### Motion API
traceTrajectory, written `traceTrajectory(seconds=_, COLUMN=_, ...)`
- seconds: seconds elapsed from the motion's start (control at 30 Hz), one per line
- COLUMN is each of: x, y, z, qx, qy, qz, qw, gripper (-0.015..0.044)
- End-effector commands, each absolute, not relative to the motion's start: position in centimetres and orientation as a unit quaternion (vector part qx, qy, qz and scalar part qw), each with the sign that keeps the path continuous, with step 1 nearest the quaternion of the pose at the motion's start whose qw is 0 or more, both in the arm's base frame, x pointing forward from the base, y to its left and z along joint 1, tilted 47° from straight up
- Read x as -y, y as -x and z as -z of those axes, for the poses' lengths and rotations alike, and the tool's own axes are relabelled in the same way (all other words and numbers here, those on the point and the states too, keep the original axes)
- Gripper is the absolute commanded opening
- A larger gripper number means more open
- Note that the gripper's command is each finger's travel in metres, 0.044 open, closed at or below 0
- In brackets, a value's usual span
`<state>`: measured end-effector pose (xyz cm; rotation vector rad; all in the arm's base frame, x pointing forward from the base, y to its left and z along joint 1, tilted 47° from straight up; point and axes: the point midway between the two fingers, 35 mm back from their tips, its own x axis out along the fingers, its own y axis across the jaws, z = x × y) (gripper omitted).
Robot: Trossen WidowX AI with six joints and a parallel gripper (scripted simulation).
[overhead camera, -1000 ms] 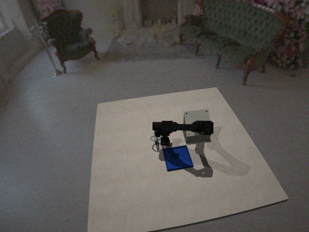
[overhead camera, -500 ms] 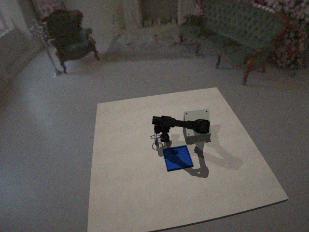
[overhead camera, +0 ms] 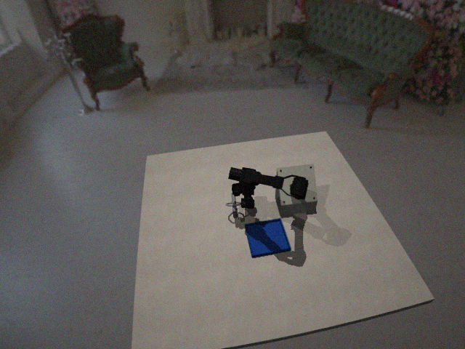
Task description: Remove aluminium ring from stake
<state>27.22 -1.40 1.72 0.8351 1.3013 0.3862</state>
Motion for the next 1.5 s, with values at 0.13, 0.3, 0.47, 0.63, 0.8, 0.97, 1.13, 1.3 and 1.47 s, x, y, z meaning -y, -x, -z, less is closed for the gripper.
traceTrajectory(seconds=0.13, x=2.0, y=-27.2, z=-0.9, qx=-0.573, qy=-0.396, qz=-0.196, qw=0.691, gripper=0.0000)
traceTrajectory(seconds=0.3, x=2.3, y=-27.1, z=-0.4, qx=-0.567, qy=-0.408, qz=-0.208, qw=0.685, gripper=0.0000)
traceTrajectory(seconds=0.47, x=2.7, y=-27.0, z=0.1, qx=-0.560, qy=-0.421, qz=-0.220, qw=0.679, gripper=0.0000)
traceTrajectory(seconds=0.63, x=3.1, y=-27.0, z=0.6, qx=-0.554, qy=-0.433, qz=-0.231, qw=0.673, gripper=0.0000)
traceTrajectory(seconds=0.8, x=3.4, y=-26.9, z=1.1, qx=-0.546, qy=-0.446, qz=-0.240, qw=0.668, gripper=0.0000)
traceTrajectory(seconds=0.97, x=3.7, y=-26.8, z=1.5, qx=-0.538, qy=-0.458, qz=-0.249, qw=0.663, gripper=0.0000)
traceTrajectory(seconds=1.13, x=4.0, y=-26.7, z=1.9, qx=-0.533, qy=-0.467, qz=-0.257, qw=0.658, gripper=0.0000)
traceTrajectory(seconds=1.3, x=4.5, y=-26.7, z=2.1, qx=-0.532, qy=-0.469, qz=-0.259, qw=0.656, gripper=0.0000)
traceTrajectory(seconds=1.47, x=4.9, y=-26.6, z=2.2, qx=-0.532, qy=-0.469, qz=-0.259, qw=0.656, gripper=0.0000)
